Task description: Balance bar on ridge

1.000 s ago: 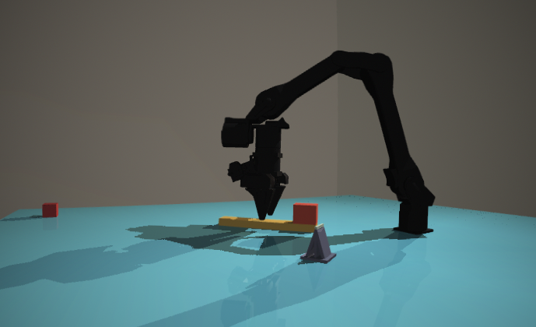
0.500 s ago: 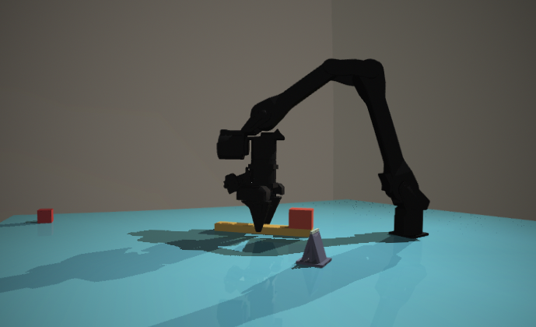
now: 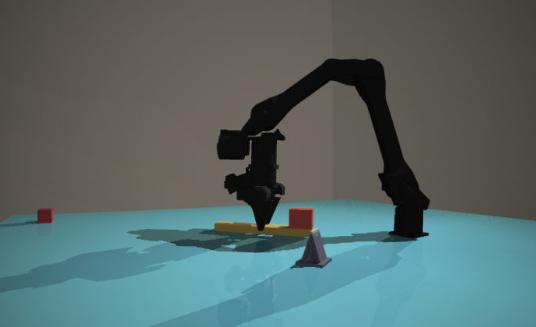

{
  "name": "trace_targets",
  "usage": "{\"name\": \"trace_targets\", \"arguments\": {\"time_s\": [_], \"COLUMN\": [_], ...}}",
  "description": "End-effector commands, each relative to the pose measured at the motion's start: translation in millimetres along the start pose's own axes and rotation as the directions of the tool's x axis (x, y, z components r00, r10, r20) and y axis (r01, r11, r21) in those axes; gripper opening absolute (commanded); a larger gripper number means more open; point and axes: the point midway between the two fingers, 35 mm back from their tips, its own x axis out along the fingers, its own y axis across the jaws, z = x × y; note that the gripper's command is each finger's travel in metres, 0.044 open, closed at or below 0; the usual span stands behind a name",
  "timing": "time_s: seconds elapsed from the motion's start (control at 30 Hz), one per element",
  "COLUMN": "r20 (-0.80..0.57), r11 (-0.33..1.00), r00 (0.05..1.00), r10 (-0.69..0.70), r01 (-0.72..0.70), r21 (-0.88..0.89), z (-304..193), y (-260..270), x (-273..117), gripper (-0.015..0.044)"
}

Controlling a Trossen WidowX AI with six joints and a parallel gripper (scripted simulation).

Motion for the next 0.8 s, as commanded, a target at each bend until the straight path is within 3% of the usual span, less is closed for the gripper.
{"name": "trace_targets", "arguments": {"time_s": [0.0, 0.13, 0.27, 0.77], "r20": [0.0, 0.0, 0.0, -0.001], "r11": [1.0, 1.0, 1.0, 1.0], "r00": [1.0, 1.0, 1.0, 1.0], "r10": [0.0, 0.0, 0.0, -0.002], "r01": [0.0, 0.0, 0.0, 0.002], "r21": [0.0, 0.0, 0.0, 0.002], "z": [0, 0, 1, 4], "y": [0, 0, 0, 1], "x": [0, 0, -6, -44], "gripper": [0.0131, 0.0104, 0.0, 0.0]}}
